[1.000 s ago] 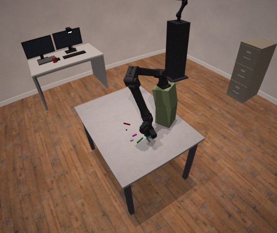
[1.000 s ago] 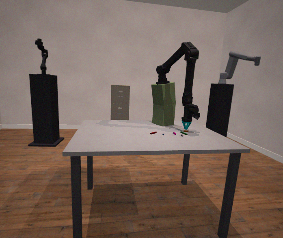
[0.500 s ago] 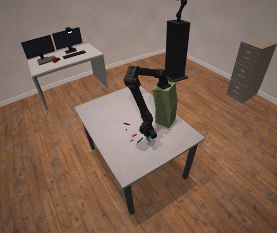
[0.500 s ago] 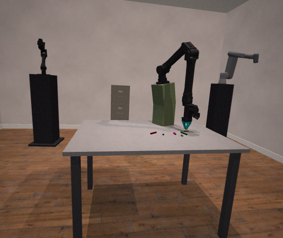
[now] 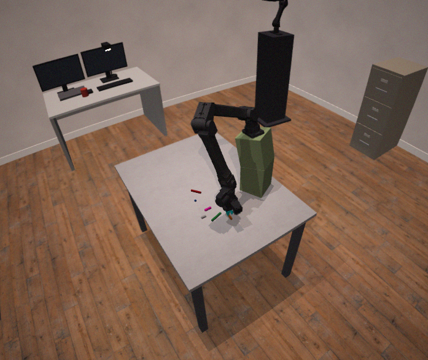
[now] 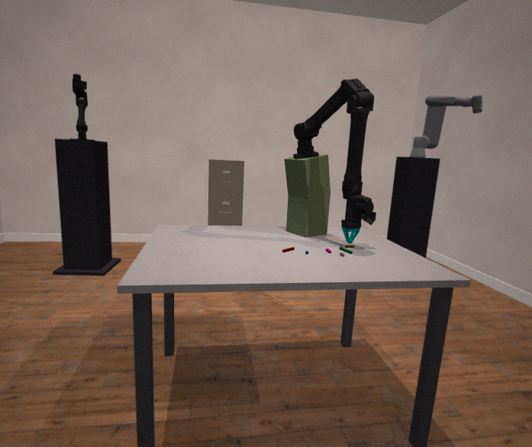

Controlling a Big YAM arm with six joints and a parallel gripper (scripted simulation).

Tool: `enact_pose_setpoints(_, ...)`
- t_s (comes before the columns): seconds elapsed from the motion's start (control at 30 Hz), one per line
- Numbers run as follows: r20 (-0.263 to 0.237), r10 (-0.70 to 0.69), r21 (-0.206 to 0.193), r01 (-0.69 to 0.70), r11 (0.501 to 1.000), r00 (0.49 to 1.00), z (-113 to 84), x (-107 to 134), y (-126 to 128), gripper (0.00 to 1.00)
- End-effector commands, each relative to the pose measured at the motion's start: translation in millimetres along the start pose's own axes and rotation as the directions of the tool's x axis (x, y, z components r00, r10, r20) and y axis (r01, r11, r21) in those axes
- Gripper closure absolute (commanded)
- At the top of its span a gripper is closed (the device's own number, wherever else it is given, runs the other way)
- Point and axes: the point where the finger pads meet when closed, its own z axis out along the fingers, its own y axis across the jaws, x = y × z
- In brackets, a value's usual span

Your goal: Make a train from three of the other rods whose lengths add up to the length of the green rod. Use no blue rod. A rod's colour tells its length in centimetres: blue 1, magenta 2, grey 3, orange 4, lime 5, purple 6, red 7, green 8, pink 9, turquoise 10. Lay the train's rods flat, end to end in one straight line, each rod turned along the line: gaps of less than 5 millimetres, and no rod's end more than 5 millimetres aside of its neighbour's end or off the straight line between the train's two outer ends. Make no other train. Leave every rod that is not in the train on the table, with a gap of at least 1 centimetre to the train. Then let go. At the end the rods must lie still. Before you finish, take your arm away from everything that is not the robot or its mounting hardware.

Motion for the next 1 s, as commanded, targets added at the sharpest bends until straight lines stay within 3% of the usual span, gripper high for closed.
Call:
enact_pose_setpoints(0.0, -0.004, 0.009, -0.009, -0.009, 1.0, 1.0, 5.7, 5.4, 8.4, 0.76)
enact_pose_setpoints(0.97, 0.0, 0.003, -0.001, -0.003, 1.0, 1.0, 15.4, 4.2, 2.6, 0.76)
